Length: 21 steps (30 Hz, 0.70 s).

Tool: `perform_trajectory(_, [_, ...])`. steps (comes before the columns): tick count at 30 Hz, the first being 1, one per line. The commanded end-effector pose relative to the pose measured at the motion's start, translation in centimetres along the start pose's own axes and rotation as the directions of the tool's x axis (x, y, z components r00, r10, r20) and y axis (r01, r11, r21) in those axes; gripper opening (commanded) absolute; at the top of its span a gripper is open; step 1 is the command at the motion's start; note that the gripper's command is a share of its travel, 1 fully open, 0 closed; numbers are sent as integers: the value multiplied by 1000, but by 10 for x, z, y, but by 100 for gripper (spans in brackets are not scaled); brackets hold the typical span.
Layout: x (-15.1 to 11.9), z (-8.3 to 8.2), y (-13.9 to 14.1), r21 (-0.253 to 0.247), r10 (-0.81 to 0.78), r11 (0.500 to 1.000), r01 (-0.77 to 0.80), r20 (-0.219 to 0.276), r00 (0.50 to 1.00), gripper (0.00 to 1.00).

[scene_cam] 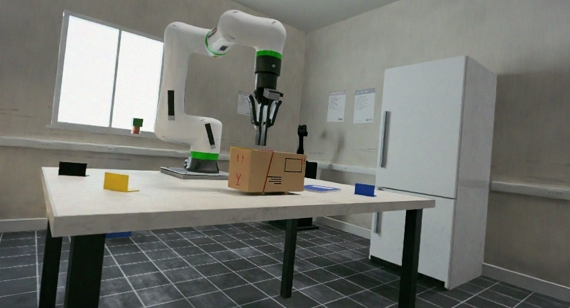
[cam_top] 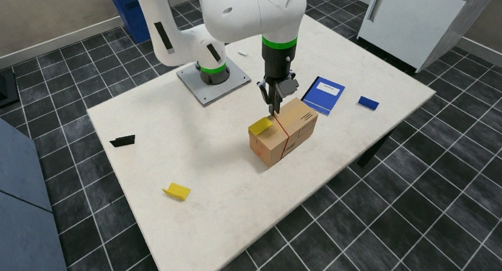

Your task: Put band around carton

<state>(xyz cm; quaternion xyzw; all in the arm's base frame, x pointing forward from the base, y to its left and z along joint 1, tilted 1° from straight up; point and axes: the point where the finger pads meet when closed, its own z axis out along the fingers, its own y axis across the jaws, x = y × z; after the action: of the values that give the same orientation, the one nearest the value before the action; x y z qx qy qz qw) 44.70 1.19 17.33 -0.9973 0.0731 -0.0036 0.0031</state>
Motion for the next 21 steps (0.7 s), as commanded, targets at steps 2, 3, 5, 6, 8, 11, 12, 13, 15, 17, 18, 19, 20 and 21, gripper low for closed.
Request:
perform_trajectory(2, [0,2,0,0,0,1000,0,-2,1000,18])
perform_trajectory(3, [0,3,0,0,0,1000,0,-2,1000,18])
perform_trajectory(5, [0,4,0,0,0,1000,0,-2,1000,18])
perform_trajectory(6, [0,4,0,0,0,1000,0,-2,1000,18])
perform_trajectory(8, [0,5,0,0,0,1000,0,-2,1000,18])
perform_trajectory(11, [0,7,0,0,0,1000,0,-2,1000,18])
perform_trajectory(12, [0,7,0,0,0,1000,0,-2,1000,18])
perform_trajectory(13, [0,8,0,0,0,1000,0,-2,1000,18])
perform_trajectory(15, [0,9,0,0,0,1000,0,-2,1000,18])
perform_trajectory(17, [0,10,0,0,0,1000,0,-2,1000,18])
perform_trajectory(18, [0,10,0,0,0,1000,0,-2,1000,18])
perform_trajectory(19, [0,10,0,0,0,1000,0,-2,1000,18])
perform_trajectory(20, [0,10,0,0,0,1000,0,-2,1000,18])
perform_trajectory(21, [0,11,0,0,0,1000,0,-2,1000,18])
